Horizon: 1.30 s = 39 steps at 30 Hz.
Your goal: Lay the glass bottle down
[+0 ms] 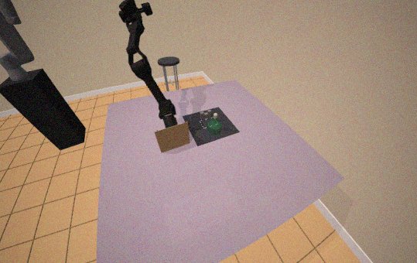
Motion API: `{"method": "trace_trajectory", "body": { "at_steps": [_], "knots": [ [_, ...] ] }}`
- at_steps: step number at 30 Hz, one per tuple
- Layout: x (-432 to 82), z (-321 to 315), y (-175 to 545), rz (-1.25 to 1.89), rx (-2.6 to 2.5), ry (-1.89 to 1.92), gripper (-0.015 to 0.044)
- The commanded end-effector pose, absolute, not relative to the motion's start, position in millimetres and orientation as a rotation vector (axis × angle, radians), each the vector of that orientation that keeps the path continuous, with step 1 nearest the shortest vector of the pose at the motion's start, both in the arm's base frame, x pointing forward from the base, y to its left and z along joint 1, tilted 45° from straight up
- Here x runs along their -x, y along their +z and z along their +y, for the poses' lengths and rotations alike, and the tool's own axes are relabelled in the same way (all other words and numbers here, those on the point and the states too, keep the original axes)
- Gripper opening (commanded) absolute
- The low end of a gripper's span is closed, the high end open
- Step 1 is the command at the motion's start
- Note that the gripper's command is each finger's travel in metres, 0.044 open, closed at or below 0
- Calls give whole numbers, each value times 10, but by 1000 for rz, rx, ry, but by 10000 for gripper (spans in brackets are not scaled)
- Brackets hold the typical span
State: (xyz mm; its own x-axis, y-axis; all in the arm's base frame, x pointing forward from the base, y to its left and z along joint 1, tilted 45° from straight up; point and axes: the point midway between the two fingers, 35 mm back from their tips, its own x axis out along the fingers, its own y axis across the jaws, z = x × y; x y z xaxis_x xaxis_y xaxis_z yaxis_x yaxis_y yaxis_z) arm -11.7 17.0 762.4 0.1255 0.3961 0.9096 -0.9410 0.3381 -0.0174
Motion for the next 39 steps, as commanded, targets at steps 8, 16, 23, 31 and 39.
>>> {"method": "trace_trajectory", "body": {
  "at_steps": [8, 16, 23, 31, 39],
  "knots": [
    [-141, 504, 7523, -930, -594, 1044, 440],
    [-737, 1036, 7257, -752, -508, 985, 440],
    [-1468, 1374, 6845, -561, -435, 883, 440],
    [-1864, 1427, 6589, -462, -410, 810, 440],
    [-2614, 1438, 5980, -244, -394, 693, 440]
  ]
}}
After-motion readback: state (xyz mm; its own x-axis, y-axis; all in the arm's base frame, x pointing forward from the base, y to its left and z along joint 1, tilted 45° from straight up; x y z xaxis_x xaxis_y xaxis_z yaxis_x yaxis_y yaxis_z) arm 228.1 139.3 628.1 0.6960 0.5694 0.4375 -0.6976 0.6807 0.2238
